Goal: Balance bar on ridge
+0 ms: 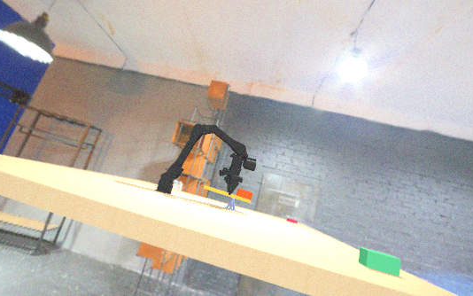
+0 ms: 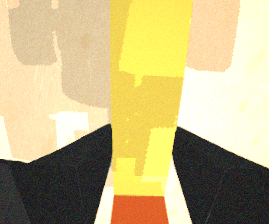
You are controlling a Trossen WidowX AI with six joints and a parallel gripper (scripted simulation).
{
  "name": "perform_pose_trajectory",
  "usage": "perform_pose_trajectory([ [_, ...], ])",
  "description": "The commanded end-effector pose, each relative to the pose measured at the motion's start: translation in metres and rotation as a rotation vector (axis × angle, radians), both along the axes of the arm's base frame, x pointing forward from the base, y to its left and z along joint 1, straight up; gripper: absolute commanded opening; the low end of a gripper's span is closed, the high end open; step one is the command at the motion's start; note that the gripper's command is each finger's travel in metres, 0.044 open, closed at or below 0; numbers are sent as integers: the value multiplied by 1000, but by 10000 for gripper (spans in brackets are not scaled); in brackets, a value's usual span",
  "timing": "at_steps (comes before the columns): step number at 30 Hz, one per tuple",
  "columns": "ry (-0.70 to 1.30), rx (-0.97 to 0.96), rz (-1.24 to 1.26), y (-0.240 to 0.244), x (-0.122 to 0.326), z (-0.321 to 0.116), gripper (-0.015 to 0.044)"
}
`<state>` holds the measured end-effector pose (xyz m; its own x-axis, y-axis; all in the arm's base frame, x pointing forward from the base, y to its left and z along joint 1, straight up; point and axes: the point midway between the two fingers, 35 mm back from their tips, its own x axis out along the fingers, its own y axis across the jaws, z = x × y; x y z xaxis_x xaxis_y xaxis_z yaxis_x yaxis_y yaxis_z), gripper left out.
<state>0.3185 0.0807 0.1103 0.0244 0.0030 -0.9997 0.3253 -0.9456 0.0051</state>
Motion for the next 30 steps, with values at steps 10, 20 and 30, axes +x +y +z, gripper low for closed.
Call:
perform_pose_trajectory([
  [10, 0, 3, -3, 0, 0, -2, 0],
  [20, 0, 3, -3, 0, 0, -3, 0],
  [30, 0, 3, -3, 0, -1, -4, 0],
])
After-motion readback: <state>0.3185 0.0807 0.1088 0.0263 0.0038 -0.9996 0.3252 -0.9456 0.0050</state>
